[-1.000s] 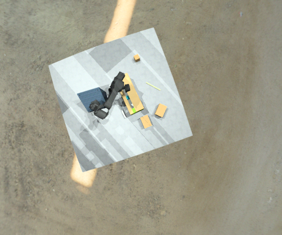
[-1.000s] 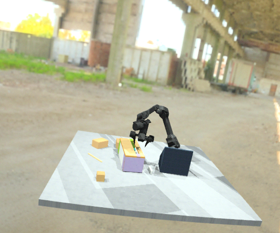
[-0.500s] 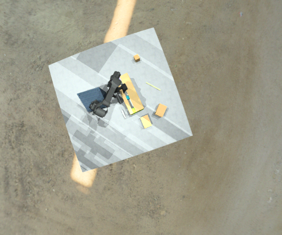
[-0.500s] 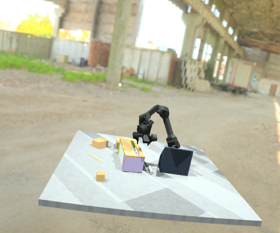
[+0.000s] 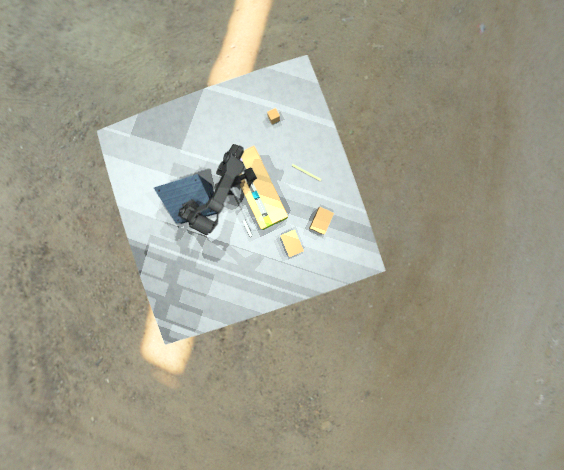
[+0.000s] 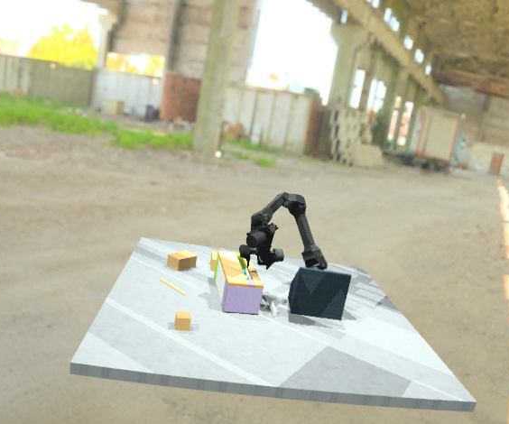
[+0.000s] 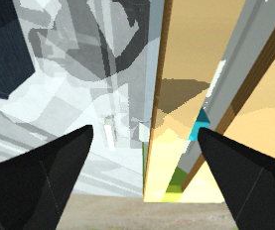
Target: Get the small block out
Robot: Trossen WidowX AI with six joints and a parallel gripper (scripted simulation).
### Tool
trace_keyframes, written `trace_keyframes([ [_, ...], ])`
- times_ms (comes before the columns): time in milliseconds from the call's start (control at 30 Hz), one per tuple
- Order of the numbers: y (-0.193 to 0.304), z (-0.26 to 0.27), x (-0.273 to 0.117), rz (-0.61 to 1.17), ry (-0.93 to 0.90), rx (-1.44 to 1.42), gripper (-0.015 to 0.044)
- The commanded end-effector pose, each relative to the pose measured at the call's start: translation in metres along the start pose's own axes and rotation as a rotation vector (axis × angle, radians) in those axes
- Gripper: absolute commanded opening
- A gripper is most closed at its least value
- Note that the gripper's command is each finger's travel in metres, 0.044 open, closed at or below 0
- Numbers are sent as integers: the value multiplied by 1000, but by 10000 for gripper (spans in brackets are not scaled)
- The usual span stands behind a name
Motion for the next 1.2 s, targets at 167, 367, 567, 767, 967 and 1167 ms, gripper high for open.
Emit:
trace_keyframes([
  [167, -5, -3, 15, 3, 1, -8, 400],
  [367, -8, -4, 24, 4, 1, -8, 400],
  [567, -10, -5, 33, 5, 1, -7, 400],
  [767, -13, -6, 43, 6, 0, -7, 400],
  [967, -15, -6, 52, 8, -1, -6, 400],
  [1167, -12, -6, 49, 5, -1, 2, 400],
])
Point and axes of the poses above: the point midway between the two fingers, 35 mm back from their tips, its own x axis out along the fingers, its own z axis across the jaws, y = z × x, the point moved 4 cm from there along -x, back along the fingers, and after that the axes turned 7 degrees about -x, right-handed, at the moved point
